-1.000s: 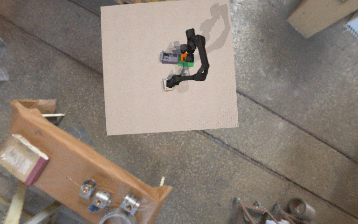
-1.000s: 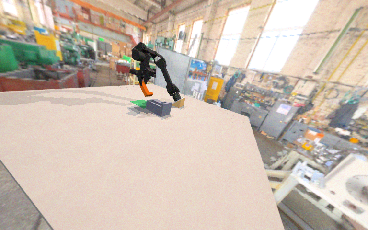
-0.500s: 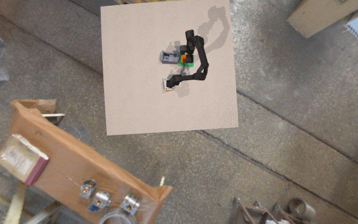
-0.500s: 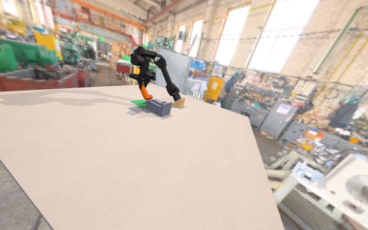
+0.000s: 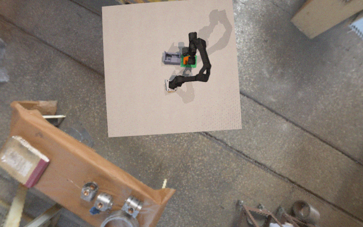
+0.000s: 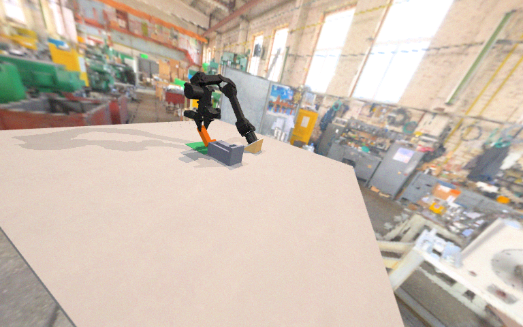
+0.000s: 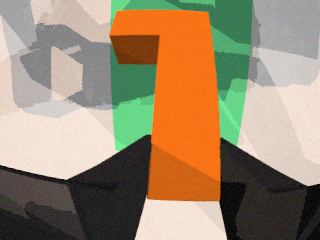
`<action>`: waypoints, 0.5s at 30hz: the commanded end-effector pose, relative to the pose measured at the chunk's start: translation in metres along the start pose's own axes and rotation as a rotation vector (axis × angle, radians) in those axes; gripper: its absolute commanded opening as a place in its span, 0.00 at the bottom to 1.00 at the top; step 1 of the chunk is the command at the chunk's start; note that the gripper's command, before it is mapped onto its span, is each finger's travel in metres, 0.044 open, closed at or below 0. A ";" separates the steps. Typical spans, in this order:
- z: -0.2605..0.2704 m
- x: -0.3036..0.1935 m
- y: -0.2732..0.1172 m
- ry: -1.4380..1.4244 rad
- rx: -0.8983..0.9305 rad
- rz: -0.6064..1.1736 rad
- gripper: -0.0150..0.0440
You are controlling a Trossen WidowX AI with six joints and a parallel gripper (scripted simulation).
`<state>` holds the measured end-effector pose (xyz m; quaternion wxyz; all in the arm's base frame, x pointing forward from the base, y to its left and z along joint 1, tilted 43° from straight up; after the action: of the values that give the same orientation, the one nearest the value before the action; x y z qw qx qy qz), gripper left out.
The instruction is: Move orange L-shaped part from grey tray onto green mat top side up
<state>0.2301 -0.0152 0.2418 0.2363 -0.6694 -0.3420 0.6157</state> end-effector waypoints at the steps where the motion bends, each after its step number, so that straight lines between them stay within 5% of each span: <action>1: 0.001 -0.001 0.005 0.002 -0.003 0.006 0.25; 11: 0.001 0.000 0.013 0.000 0.003 0.002 0.25; 15: 0.001 0.000 0.013 0.000 0.003 0.002 0.43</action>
<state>0.2315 -0.0240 0.2322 0.2364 -0.6691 -0.3405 0.6168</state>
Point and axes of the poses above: the point midway between the two fingers, 35 mm back from their tips, its own y axis out along the fingers, its own z axis across the jaws, x = y × z, the point moved 6 cm from there along -y, back along the fingers, and after that the axes turned 1 degree about -y, right-handed, at the moved point
